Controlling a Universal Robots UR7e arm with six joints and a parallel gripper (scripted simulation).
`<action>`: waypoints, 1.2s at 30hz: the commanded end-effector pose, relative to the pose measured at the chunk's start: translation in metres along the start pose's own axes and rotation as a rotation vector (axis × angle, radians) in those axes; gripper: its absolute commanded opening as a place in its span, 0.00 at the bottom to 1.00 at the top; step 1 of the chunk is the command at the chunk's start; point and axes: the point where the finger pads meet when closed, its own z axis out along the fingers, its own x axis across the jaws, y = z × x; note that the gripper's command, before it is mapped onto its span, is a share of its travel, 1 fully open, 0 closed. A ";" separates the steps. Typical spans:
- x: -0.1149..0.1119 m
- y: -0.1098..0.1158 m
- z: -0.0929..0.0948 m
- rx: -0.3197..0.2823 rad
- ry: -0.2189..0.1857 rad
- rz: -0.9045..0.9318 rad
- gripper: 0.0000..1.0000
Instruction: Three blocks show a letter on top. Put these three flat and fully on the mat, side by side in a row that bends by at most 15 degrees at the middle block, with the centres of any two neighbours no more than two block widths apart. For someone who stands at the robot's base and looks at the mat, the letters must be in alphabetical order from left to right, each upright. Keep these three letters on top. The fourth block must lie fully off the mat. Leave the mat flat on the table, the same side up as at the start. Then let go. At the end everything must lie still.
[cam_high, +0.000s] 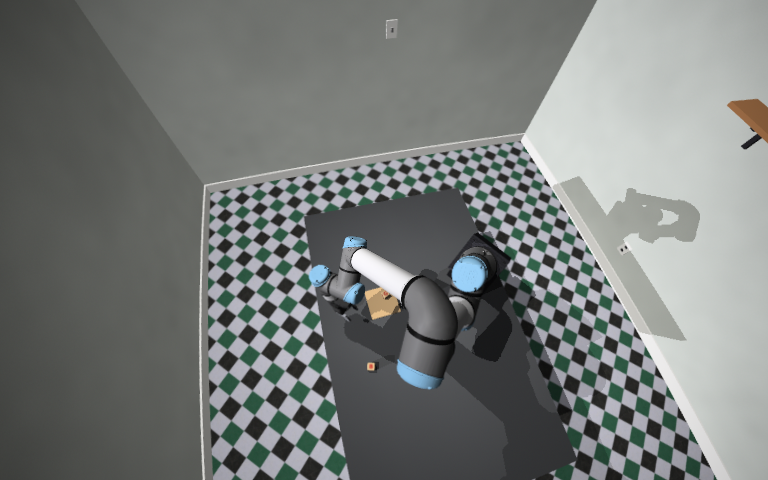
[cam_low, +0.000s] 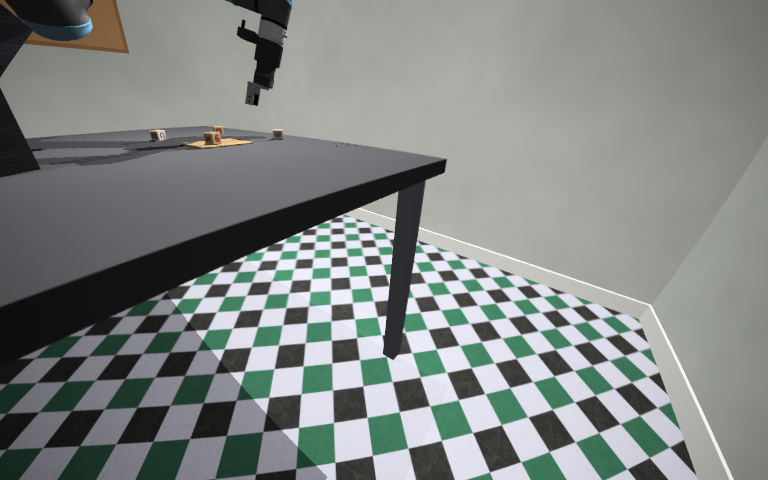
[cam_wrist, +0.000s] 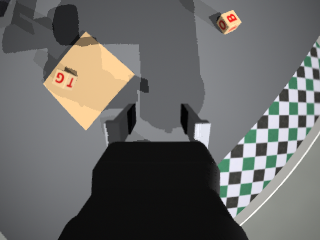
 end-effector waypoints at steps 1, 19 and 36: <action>-0.010 0.040 -0.011 0.000 0.004 -0.001 1.00; -0.021 0.072 -0.020 -0.001 0.008 -0.001 1.00; -0.021 0.072 -0.020 -0.001 0.008 -0.001 1.00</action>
